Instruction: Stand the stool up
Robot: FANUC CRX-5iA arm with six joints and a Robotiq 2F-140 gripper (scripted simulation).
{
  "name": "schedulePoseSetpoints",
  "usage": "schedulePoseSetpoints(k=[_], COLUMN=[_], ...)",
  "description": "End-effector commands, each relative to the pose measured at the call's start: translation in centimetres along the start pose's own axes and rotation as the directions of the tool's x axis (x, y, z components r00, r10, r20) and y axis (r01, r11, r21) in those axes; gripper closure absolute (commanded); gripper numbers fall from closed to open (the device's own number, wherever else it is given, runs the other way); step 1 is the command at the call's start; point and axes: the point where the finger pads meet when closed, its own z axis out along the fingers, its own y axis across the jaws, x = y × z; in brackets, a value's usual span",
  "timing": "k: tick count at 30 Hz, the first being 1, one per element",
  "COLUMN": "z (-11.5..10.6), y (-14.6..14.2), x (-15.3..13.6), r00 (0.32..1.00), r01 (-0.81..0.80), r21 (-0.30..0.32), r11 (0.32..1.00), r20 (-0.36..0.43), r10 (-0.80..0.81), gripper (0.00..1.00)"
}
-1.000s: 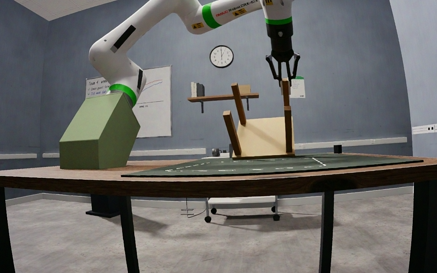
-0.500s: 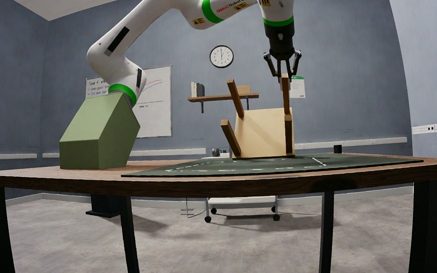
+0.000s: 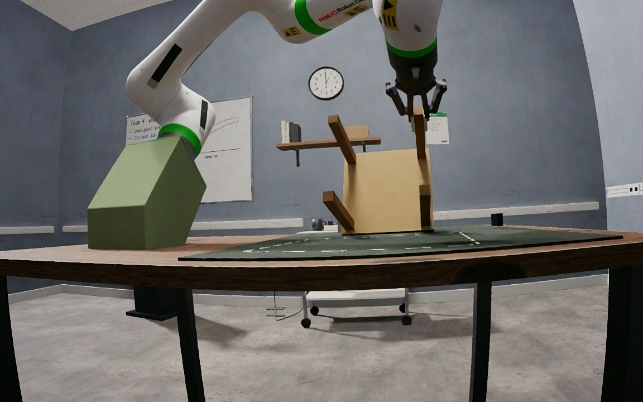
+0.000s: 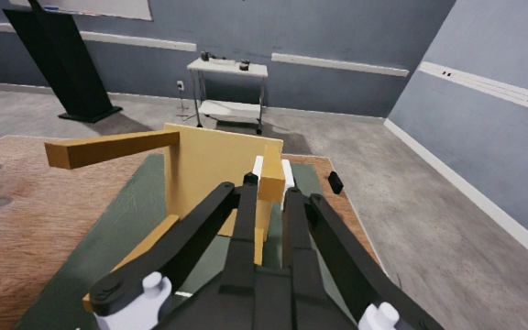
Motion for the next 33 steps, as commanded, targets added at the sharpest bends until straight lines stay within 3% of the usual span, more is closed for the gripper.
schedulePoseSetpoints(k=[1, 4, 7, 13, 21, 33], z=[-2.1, -2.2, -2.3, -4.5, -4.8, -6.1], y=[0.0, 0.0, 0.0, -0.1, -0.1, -0.1], x=[-1.7, -1.8, -1.9, -4.1, -4.5, -6.3], r00=[0.998, 0.991, 0.988, 0.987, 0.96, 0.958], r01=[-0.001, 0.001, 0.002, 0.003, 0.006, 0.007], r21=[0.008, 0.007, 0.007, 0.007, 0.006, 0.006], r11=[1.0, 1.0, 1.0, 1.0, 1.0, 1.0], r20=[-0.061, -0.131, -0.153, -0.16, -0.28, -0.287], r10=[0.001, 0.0, -0.001, -0.002, -0.004, -0.005], gripper=[0.9, 0.9, 0.9, 0.9, 0.9, 0.9])
